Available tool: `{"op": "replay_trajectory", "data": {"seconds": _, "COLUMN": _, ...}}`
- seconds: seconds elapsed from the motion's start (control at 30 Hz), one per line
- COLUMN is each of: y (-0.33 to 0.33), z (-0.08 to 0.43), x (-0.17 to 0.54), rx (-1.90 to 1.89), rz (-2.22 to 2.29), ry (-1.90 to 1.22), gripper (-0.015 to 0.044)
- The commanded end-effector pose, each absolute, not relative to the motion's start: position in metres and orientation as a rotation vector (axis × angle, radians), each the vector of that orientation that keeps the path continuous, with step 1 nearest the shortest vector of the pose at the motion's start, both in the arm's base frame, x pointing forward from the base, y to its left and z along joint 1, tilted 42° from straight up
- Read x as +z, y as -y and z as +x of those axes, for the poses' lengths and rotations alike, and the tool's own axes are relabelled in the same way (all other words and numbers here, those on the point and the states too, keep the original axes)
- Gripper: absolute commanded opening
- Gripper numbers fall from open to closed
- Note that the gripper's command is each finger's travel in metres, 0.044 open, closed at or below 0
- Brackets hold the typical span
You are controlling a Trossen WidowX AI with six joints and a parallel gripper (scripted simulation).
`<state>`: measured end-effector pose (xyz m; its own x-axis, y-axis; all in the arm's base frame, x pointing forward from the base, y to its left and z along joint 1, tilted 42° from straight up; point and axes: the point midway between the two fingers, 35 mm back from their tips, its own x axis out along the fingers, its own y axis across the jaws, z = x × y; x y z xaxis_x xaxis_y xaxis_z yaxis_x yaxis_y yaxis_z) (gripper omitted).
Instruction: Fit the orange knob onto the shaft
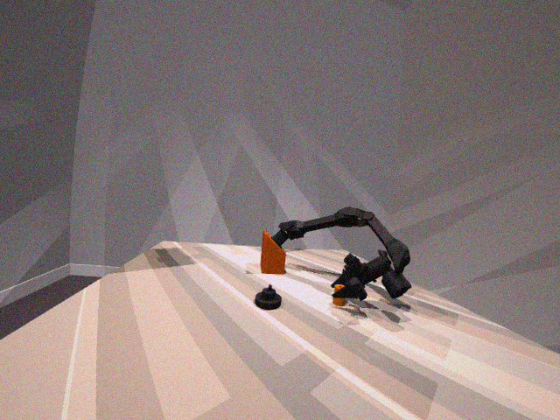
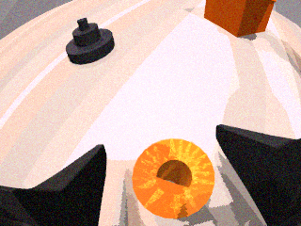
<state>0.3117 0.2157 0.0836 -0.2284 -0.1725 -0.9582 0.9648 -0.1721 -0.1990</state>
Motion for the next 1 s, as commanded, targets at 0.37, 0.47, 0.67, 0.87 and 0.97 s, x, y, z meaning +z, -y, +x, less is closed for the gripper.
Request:
{"op": "replay_trajectory", "data": {"seconds": 0.37, "y": -0.184, "z": 0.314, "x": 0.119, "rx": -1.506, "rz": 1.112, "ry": -1.135, "gripper": 0.0440}}
{"op": "replay_trajectory", "data": {"seconds": 0.47, "y": -0.162, "z": 0.311, "x": 0.142, "rx": -1.472, "rz": 1.156, "ry": -1.120, "gripper": 0.0440}}
{"op": "replay_trajectory", "data": {"seconds": 0.67, "y": -0.160, "z": 0.311, "x": 0.143, "rx": -1.469, "rz": 1.170, "ry": -1.129, "gripper": 0.0440}}
{"op": "replay_trajectory", "data": {"seconds": 0.87, "y": -0.156, "z": 0.312, "x": 0.141, "rx": -1.339, "rz": 1.539, "ry": -1.478, "gripper": 0.0440}}
{"op": "replay_trajectory", "data": {"seconds": 0.97, "y": -0.152, "z": 0.314, "x": 0.149, "rx": -1.168, "rz": 1.762, "ry": -1.643, "gripper": 0.0440}}
